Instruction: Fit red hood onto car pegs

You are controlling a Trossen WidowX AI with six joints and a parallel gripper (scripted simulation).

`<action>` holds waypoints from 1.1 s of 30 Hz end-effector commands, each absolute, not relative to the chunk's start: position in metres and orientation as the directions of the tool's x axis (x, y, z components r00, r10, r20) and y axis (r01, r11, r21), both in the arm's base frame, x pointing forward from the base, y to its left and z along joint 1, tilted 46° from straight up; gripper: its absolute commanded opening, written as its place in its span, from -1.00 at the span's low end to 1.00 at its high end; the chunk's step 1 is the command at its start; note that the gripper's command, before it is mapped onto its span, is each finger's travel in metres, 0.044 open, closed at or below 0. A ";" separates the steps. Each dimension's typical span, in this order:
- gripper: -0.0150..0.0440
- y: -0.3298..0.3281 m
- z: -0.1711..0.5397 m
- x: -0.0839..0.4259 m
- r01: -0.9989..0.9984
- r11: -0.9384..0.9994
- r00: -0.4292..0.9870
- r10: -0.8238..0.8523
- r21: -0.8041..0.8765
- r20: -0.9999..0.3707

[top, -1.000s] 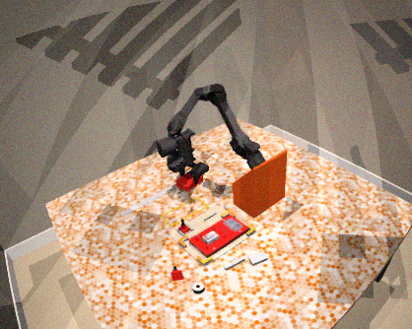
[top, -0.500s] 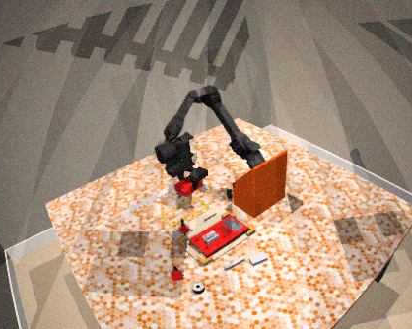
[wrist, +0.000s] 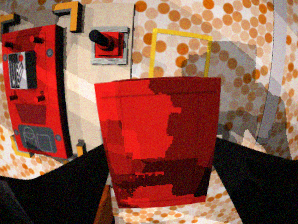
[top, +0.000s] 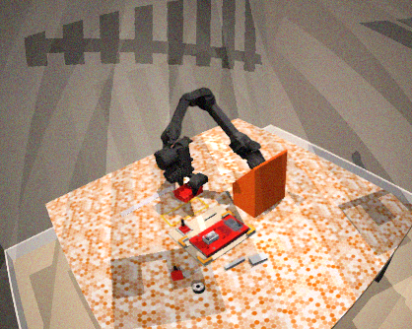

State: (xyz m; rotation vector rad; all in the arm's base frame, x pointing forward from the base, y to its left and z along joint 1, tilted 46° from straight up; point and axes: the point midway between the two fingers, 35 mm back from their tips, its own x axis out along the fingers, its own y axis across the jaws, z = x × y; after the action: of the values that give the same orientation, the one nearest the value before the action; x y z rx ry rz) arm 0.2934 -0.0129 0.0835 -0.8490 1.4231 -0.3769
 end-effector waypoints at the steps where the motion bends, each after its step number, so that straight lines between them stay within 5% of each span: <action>1: -0.49 -0.004 0.079 0.299 -0.242 0.670 0.156 -0.687 -0.702 -0.710; 33: -0.49 0.070 0.014 0.324 -0.193 0.686 0.156 -0.685 -0.702 -0.712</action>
State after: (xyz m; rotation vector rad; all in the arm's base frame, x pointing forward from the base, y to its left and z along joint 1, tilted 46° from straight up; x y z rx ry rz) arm 0.3223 0.0626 0.0190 -0.8033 1.4075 -0.4081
